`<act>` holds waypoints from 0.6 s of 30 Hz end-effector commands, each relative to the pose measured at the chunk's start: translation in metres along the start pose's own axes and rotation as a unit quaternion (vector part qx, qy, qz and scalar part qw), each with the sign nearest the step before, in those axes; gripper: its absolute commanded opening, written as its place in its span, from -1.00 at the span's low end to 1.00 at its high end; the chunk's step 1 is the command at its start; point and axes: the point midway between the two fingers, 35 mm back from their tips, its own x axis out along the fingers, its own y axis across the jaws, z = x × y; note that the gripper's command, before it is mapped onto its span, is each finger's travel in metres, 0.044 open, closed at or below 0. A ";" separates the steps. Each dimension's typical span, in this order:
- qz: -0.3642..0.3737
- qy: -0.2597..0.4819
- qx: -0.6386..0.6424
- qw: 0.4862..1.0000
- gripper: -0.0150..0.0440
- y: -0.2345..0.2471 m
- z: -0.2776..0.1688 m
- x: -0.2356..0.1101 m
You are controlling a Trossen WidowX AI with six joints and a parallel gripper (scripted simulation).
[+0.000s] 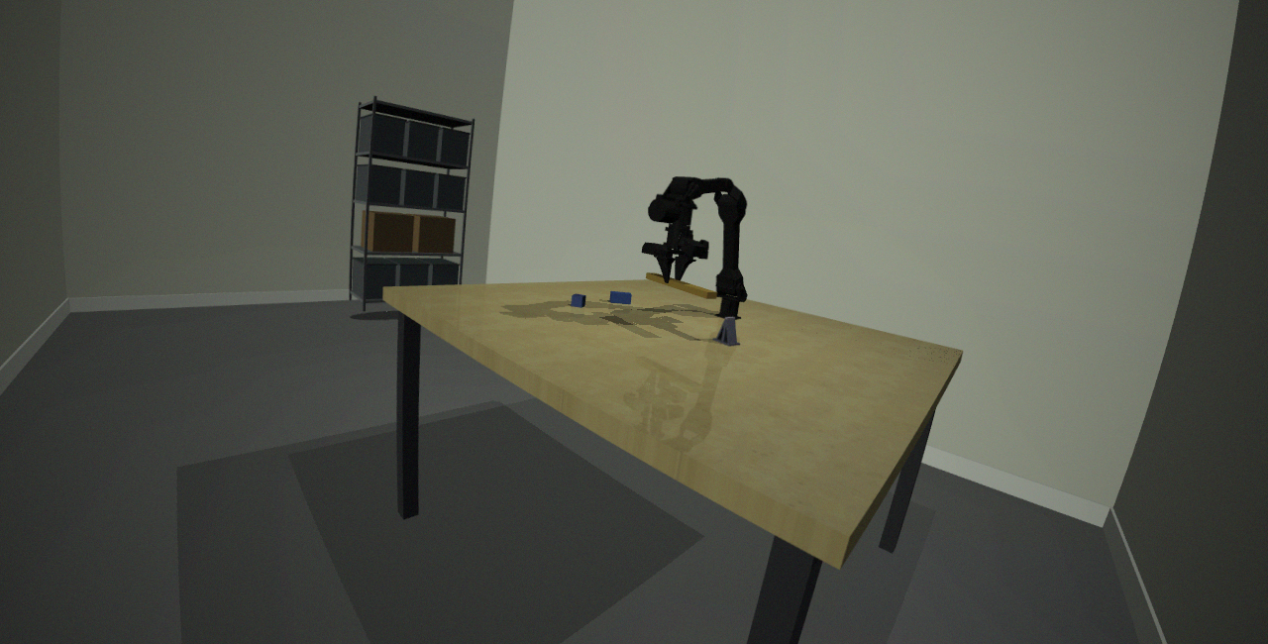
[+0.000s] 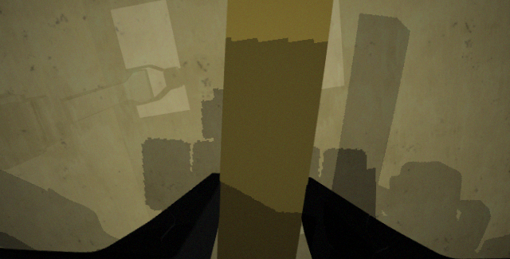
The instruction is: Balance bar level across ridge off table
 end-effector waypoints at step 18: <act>0.002 -0.003 -0.013 1.000 -0.49 0.031 0.074 -0.001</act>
